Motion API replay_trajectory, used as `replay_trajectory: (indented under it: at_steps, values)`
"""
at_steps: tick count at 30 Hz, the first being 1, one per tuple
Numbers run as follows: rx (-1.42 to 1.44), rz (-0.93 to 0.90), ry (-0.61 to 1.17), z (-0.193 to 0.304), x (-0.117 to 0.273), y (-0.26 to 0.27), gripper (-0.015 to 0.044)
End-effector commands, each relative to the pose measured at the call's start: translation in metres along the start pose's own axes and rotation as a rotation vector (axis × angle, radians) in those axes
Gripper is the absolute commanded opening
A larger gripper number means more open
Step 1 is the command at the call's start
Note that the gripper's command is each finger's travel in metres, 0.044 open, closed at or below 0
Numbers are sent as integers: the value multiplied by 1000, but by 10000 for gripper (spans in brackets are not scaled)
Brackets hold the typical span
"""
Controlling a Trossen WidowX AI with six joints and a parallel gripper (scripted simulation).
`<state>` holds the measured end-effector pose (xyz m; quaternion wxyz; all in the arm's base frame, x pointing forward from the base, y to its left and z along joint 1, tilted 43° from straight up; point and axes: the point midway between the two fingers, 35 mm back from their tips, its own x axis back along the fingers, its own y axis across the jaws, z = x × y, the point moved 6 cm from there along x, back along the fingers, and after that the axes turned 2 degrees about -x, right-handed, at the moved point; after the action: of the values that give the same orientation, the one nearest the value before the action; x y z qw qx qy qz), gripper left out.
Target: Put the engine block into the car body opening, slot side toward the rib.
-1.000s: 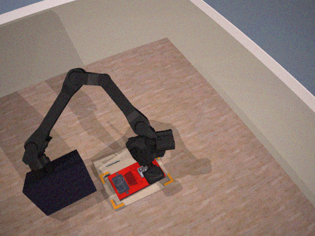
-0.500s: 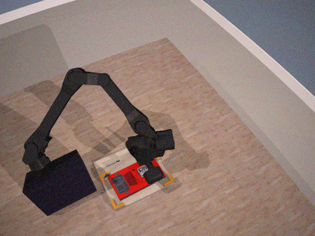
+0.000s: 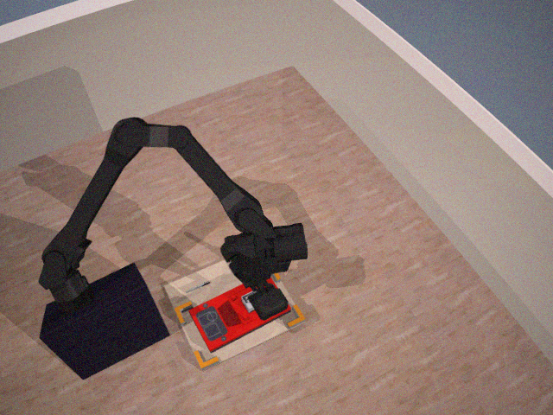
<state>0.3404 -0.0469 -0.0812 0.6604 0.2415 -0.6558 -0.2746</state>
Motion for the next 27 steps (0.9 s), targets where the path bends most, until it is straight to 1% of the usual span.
replay_trajectory:
  at_steps: [1, 6, 24, 27]
  values:
    - [4, 3, 2, 0, 0, 0, 125]
    - [4, 3, 2, 0, 0, 0, 0]
    - [4, 3, 2, 0, 0, 0, 0]
    - [4, 3, 2, 0, 0, 0, 79]
